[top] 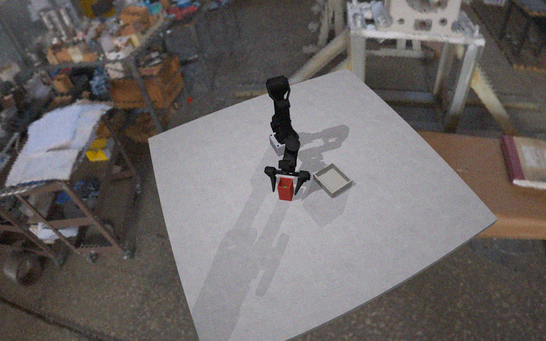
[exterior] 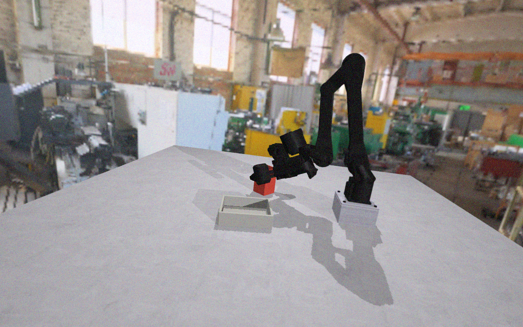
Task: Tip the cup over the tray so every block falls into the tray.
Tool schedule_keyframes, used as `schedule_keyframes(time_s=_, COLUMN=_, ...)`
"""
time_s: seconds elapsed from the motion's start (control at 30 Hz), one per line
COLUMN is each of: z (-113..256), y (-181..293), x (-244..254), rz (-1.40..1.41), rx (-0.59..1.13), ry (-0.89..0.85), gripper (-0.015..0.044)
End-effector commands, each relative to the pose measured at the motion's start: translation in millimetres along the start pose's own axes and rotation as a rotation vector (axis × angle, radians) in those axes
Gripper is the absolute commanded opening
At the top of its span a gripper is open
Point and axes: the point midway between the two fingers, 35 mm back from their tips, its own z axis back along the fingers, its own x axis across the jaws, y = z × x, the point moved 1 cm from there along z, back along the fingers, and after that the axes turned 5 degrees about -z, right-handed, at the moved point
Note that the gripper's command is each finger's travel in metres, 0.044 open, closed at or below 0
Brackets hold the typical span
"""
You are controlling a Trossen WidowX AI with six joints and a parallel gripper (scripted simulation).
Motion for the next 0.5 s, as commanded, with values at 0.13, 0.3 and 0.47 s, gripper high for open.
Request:
schedule_keyframes(time_s=0.13, z=-13.6, y=2.2, x=1.0, rz=0.005, rx=0.003, ry=-0.002, gripper=0.0440)
schedule_keyframes(time_s=0.3, z=-14.4, y=2.3, x=1.0, rz=0.005, rx=0.003, ry=-0.002, gripper=0.0361)
schedule_keyframes(time_s=0.47, z=-14.4, y=2.3, x=1.0, rz=0.005, rx=0.003, ry=-0.002, gripper=0.0338)
